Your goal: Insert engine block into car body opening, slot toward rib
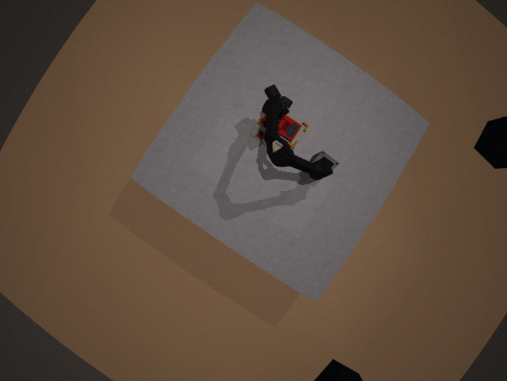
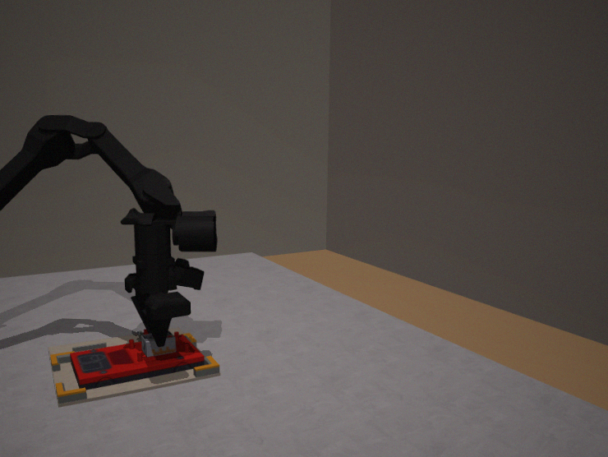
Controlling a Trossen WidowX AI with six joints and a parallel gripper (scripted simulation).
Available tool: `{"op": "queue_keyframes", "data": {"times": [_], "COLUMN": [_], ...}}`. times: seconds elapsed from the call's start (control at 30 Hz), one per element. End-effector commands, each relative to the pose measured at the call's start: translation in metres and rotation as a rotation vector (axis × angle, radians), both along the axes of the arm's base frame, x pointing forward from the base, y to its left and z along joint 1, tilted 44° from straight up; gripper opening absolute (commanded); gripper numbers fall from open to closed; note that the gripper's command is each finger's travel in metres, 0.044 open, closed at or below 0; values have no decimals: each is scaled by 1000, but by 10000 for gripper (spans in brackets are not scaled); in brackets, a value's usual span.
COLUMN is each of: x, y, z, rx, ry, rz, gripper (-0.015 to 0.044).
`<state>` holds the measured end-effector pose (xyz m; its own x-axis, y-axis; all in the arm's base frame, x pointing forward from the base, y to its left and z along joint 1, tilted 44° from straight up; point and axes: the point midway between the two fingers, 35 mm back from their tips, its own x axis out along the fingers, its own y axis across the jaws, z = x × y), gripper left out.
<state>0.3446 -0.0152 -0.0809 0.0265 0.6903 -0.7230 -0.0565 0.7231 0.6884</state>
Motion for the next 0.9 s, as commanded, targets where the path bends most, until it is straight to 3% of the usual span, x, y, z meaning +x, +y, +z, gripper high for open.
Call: {"op": "queue_keyframes", "data": {"times": [0.0, 0.3, 0.67, 0.87], "x": [0, 0, 0, 0], "y": [0, 0, 0, 0], "z": [-1, -1, 0, 0], "rx": [1, 1, 0, 0], "ry": [-3, -3, 0, 0], "rz": [0, 0, 0, 0], "gripper": [158, 158, 440, 440]}}
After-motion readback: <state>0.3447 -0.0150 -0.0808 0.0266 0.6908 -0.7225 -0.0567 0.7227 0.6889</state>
